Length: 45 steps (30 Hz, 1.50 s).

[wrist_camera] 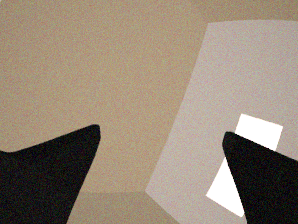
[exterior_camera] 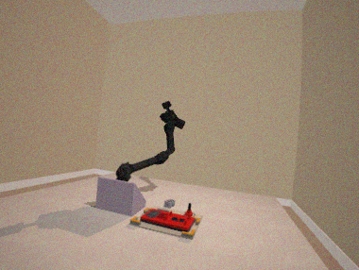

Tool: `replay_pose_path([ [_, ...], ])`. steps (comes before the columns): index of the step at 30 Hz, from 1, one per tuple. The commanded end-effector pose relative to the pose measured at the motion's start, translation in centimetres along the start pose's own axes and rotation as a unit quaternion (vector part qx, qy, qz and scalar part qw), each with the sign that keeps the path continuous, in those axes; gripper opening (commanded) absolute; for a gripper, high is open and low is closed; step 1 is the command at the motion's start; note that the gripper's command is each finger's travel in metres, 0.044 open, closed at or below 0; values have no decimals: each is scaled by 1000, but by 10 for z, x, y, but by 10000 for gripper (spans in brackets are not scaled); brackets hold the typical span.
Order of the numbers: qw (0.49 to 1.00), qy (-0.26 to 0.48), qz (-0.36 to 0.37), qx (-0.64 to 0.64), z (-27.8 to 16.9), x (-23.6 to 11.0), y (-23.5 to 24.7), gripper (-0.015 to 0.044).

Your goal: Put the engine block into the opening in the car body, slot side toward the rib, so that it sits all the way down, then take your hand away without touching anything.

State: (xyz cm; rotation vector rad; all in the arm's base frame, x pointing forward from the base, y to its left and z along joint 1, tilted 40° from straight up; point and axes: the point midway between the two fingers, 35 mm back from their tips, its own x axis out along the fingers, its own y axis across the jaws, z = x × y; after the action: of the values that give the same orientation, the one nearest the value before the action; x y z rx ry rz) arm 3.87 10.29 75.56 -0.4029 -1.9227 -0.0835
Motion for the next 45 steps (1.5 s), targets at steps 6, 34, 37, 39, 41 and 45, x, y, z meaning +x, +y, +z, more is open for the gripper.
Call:
replay_pose_path([
  [6,999,-14,-50,2,19,4,-29,440],
  [34,888,-13,-457,48,76,-82,-266,440],
  [37,866,-2,-497,55,73,-102,-287,440],
  [39,851,7,-522,59,69,-116,-299,440],
  [41,834,16,-548,64,65,-130,-311,440],
  [45,798,37,-596,76,54,-162,-332,440],
])
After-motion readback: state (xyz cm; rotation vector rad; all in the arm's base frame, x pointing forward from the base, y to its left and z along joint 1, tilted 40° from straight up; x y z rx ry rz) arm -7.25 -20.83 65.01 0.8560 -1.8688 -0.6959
